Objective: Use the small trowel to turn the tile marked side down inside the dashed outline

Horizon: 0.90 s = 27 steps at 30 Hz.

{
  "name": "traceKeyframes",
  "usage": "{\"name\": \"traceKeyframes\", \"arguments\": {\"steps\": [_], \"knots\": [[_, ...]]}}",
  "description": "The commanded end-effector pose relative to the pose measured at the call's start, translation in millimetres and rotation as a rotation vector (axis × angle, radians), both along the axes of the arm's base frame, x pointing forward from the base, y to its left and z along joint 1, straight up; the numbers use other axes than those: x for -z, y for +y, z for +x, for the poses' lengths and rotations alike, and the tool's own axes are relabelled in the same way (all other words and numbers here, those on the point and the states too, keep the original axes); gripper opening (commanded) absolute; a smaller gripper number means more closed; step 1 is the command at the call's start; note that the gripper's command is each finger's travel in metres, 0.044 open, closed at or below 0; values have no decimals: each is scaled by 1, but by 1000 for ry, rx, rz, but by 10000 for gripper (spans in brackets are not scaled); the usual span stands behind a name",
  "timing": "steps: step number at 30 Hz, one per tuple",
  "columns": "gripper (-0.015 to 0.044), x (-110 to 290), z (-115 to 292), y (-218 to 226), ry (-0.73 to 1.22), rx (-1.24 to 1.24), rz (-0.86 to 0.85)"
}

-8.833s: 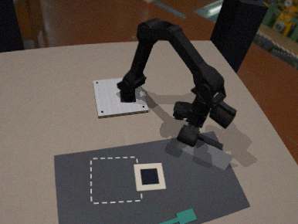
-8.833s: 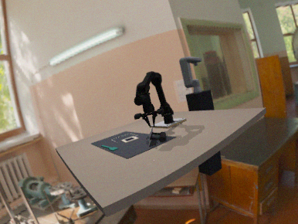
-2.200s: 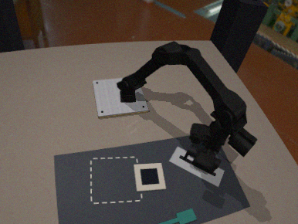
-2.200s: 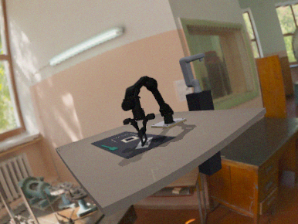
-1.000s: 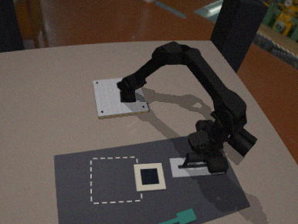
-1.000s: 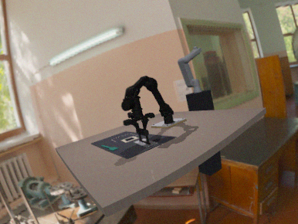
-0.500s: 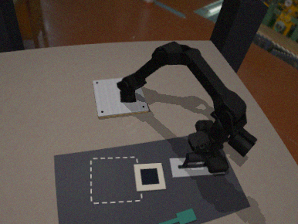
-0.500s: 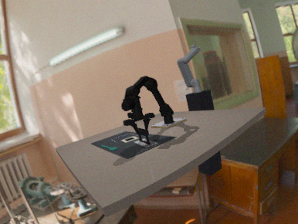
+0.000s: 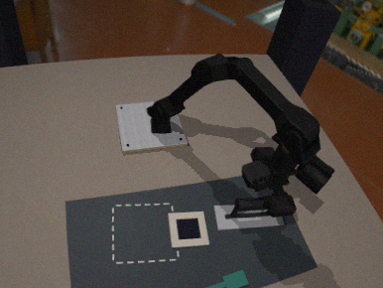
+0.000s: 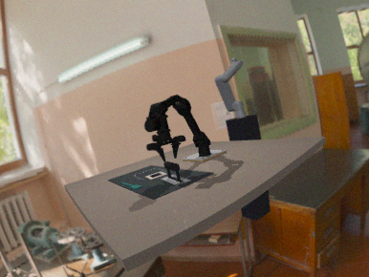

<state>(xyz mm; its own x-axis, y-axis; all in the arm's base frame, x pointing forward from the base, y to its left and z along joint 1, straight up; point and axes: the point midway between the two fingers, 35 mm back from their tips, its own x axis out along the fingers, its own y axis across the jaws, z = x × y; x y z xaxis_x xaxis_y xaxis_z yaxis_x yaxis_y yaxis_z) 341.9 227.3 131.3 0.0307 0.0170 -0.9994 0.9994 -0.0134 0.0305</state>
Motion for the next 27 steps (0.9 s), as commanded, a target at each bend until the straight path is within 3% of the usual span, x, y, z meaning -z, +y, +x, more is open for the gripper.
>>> {"name": "traceKeyframes", "arguments": {"steps": [1,8,27], "knots": [[270,-7,-2,-1,1,-3,-4],[300,-18,-1,0,-18,-21,5],[300,-8,1,4,-188,-630,-105]]}}
